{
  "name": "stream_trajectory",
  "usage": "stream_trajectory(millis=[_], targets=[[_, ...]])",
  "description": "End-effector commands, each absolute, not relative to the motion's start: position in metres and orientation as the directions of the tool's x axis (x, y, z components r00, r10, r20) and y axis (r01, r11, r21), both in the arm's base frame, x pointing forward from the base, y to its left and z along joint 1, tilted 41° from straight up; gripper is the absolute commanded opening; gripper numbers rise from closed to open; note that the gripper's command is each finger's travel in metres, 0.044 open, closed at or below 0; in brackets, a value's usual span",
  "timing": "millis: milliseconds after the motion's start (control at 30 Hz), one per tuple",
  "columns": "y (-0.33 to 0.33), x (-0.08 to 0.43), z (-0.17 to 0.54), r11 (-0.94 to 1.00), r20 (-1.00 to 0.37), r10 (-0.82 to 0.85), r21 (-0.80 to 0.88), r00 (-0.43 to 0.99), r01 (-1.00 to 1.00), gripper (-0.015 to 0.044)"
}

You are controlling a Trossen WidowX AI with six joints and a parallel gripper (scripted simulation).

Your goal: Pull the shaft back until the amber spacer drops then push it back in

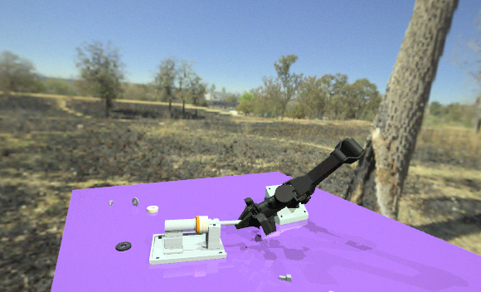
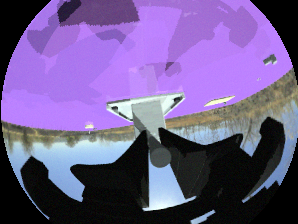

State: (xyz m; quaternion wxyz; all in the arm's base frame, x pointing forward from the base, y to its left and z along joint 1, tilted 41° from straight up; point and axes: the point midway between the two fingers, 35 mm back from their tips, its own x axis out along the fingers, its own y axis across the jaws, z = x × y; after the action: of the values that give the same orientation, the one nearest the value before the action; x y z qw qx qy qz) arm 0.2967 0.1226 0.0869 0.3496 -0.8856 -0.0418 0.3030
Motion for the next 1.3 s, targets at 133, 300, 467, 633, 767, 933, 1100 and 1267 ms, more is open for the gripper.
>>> stream_trajectory(millis=[133,300,467,633,767,933,1100,1267], targets=[[0.1232,0.2952,0.0869,-0.75,-0.508,0.289,-0.647,0.812,-0.138,0.0],[0.1233,0.2946,0.087,-0.75,-0.508,0.289,-0.647,0.812,-0.138,0.0],[0.1233,0.2939,0.0871,-0.75,-0.508,0.289,-0.647,0.812,-0.138,0.0],[0.1233,0.2933,0.0872,-0.75,-0.508,0.289,-0.647,0.812,-0.138,0.0],[0.1234,0.2928,0.0873,-0.75,-0.508,0.289,-0.647,0.812,-0.138,0.0],[0.1234,0.2922,0.0874,-0.75,-0.508,0.289,-0.647,0.812,-0.138,0.0],[0.1234,0.2915,0.0875,-0.75,-0.508,0.289,-0.647,0.812,-0.138,0.0],[0.1235,0.2909,0.0876,-0.75,-0.508,0.289,-0.647,0.812,-0.138,0.0]])
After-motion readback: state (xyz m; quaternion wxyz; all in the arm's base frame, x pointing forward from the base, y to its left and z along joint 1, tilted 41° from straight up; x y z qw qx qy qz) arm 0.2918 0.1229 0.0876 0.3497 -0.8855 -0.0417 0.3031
